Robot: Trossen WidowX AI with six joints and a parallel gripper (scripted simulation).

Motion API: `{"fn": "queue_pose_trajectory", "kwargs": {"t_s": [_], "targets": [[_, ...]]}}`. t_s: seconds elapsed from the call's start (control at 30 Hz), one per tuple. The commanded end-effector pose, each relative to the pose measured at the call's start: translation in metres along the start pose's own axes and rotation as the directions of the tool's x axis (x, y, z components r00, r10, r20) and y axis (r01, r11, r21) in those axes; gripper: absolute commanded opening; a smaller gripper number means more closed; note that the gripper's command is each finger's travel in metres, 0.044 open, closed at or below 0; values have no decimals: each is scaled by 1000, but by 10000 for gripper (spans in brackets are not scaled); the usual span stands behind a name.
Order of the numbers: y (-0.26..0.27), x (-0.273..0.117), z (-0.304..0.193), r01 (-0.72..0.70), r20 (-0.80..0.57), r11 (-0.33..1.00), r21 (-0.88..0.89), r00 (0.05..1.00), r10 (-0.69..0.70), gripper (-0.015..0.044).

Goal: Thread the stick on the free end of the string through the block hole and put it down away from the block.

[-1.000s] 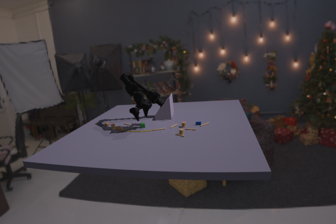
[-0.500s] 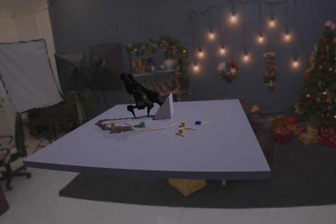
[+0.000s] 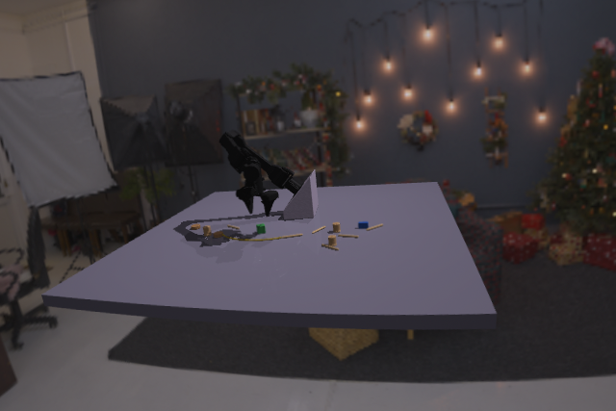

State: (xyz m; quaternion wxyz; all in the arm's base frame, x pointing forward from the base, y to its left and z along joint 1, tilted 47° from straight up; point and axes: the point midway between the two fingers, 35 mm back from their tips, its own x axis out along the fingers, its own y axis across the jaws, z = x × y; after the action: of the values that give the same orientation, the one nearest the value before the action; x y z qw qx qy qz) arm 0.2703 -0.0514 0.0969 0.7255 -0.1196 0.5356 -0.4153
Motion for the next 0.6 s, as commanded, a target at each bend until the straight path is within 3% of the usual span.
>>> {"fn": "queue_pose_trajectory", "kwargs": {"t_s": [0.0, 0.47, 0.57], "targets": [[2, -6, 4, -5, -1, 804, 594, 1000, 7, 440], [2, -6, 4, -5, -1, 804, 594, 1000, 7, 440], [2, -6, 4, -5, -1, 804, 594, 1000, 7, 361]]}}
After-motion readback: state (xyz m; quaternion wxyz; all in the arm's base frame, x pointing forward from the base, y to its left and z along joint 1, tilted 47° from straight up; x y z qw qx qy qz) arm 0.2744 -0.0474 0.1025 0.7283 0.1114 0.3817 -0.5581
